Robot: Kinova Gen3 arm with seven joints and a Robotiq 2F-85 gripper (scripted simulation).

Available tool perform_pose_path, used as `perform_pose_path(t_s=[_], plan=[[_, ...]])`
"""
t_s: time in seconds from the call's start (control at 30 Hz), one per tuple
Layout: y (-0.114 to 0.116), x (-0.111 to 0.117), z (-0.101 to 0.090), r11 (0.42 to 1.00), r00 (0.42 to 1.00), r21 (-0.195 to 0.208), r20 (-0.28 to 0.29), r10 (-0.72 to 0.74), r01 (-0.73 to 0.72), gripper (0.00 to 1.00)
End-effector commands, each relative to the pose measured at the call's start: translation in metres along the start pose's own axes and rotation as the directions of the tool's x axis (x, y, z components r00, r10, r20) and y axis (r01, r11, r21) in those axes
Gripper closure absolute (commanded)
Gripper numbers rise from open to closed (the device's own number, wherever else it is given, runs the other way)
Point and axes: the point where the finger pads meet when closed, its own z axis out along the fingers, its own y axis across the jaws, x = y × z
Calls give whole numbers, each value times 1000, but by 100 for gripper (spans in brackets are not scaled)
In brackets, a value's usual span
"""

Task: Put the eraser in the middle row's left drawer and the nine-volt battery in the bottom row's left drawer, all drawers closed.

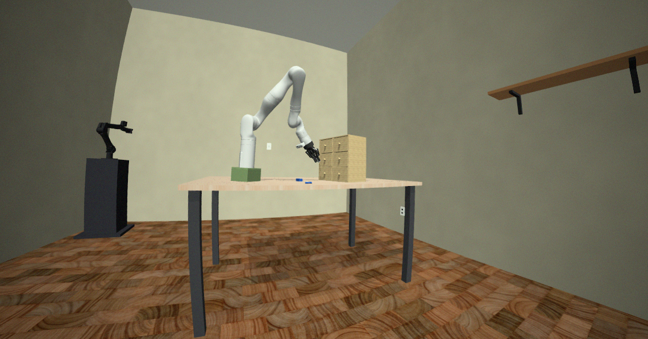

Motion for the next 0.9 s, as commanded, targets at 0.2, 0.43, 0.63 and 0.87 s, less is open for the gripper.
perform_pose_path(t_s=[0.2, 0.43, 0.63, 0.87], plan=[[15, 16, 48, 999, 1000, -34, -20, 9, -10, 67], [16, 21, 79, 999, 1000, -34, -20, 9, -10, 67], [17, 23, 88, 999, 1000, -34, -20, 9, -10, 67], [17, 23, 89, 999, 1000, -34, -20, 9, -10, 67]])
